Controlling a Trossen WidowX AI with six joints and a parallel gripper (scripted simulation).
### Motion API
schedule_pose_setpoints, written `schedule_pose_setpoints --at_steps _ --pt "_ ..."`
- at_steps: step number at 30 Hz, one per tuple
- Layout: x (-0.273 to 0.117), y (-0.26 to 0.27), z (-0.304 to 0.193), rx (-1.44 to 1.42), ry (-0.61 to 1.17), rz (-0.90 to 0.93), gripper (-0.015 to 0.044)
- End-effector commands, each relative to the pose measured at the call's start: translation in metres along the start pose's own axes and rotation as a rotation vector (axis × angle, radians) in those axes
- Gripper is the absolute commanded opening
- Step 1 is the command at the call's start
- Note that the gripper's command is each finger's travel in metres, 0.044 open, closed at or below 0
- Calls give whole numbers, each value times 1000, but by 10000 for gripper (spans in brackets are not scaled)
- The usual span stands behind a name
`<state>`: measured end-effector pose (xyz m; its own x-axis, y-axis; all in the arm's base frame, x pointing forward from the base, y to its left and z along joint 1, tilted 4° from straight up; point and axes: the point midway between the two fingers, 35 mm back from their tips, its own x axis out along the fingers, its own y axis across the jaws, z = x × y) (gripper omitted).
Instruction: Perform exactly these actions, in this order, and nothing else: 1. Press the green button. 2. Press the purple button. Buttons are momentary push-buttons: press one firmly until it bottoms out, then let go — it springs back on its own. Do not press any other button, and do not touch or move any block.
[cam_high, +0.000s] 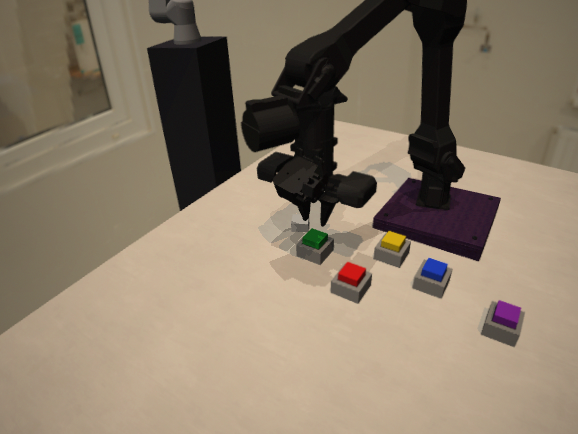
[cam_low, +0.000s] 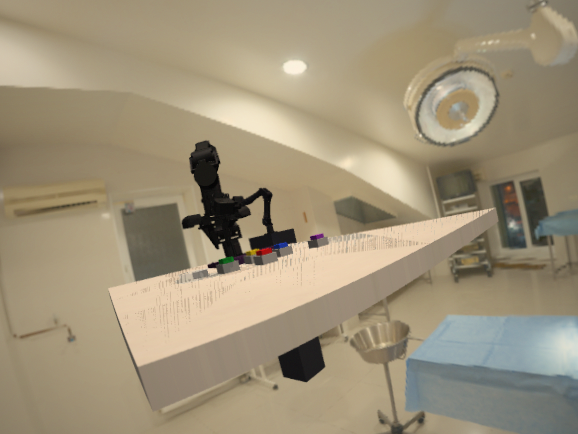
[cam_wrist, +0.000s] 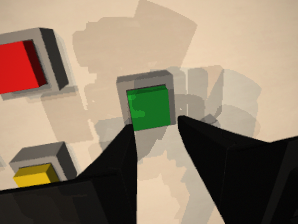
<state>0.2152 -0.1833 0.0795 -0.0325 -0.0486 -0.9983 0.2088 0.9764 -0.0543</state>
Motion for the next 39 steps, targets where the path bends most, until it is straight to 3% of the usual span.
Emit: schedule_pose_setpoints --at_steps 1,39 --pt "2 0 -1 -4 4 -2 20" --pt "35 0 -1 -4 4 -2 20"
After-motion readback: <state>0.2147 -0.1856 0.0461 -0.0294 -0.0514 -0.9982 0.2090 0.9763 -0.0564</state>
